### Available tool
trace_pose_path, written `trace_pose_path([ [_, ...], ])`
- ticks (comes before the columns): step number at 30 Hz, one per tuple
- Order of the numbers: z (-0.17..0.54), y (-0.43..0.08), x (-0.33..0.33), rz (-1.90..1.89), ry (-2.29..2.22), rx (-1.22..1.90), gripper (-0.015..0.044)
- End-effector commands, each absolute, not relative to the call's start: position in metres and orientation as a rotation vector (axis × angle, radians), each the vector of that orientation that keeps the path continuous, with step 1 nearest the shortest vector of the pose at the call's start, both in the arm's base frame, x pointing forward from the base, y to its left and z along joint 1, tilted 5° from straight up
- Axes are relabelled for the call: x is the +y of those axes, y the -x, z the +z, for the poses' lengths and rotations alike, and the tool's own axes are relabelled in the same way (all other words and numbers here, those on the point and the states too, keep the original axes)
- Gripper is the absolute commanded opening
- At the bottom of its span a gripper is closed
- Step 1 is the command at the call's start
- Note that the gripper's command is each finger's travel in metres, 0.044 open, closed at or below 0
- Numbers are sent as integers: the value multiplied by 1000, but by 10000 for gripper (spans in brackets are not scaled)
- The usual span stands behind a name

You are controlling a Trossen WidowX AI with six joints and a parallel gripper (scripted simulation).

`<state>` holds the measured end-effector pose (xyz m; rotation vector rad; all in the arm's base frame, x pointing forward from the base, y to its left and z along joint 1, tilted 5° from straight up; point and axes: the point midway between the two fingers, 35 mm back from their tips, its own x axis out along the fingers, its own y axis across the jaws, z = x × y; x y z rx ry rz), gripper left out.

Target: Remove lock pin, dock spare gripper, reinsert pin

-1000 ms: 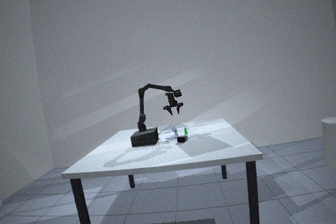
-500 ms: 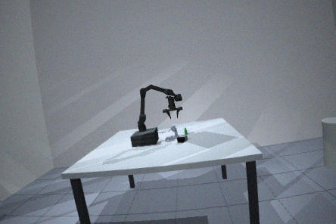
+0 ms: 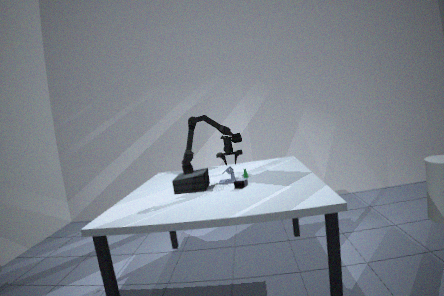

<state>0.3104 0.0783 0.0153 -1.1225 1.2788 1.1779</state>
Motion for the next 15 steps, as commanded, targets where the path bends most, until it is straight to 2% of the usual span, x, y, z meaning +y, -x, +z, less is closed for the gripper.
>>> trace_pose_path([
  [1,5,-308,78,1182,1115,1288,300],
  [15,-18,-307,77,1182,1115,1288,300],
])
